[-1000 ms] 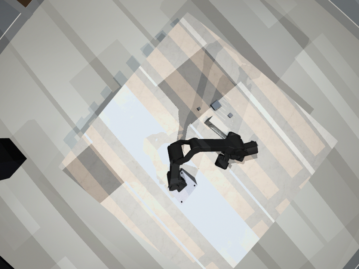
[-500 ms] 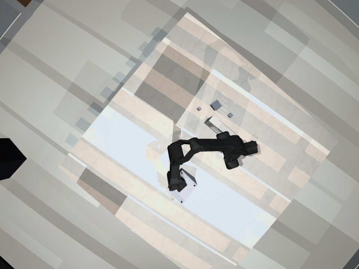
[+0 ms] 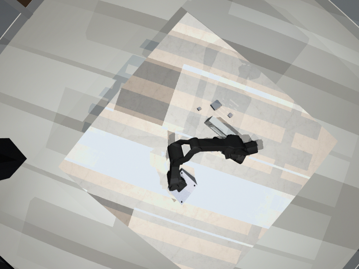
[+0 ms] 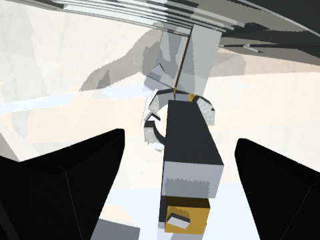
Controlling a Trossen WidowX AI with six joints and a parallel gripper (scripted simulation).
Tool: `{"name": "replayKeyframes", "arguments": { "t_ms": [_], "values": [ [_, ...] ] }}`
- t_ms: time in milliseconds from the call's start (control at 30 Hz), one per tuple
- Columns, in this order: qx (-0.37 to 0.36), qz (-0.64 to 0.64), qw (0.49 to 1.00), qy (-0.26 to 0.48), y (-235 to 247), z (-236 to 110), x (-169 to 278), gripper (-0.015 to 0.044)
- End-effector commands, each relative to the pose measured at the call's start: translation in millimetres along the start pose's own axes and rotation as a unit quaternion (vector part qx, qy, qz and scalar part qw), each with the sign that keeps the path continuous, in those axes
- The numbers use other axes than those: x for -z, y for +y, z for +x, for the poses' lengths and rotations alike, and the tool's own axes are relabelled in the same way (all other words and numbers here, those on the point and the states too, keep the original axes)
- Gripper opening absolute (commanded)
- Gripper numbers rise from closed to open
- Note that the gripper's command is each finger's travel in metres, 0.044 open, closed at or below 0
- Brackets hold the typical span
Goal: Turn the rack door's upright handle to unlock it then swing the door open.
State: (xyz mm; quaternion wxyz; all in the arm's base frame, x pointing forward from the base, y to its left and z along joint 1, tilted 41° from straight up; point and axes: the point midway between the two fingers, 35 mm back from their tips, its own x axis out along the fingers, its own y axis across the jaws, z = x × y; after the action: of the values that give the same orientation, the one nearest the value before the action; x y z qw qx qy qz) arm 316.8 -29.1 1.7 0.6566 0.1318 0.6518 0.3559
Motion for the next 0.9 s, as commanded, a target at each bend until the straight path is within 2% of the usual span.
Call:
{"name": "replayKeyframes", "arguments": {
  "t_ms": [0, 200, 433, 633, 867],
  "values": [
    [-0.001, -0.077, 0.997, 0.0, 0.3, 0.2, 0.7, 0.029],
    [-0.001, -0.224, 0.975, 0.0, 0.3, 0.2, 0.7, 0.029],
    [-0.001, -0.389, 0.921, 0.0, 0.3, 0.3, 0.7, 0.029],
    [-0.001, -0.521, 0.854, 0.0, 0.3, 0.3, 0.7, 0.029],
    [-0.001, -0.66, 0.751, -0.001, 0.3, 0.3, 0.7, 0.029]
  ]
}}
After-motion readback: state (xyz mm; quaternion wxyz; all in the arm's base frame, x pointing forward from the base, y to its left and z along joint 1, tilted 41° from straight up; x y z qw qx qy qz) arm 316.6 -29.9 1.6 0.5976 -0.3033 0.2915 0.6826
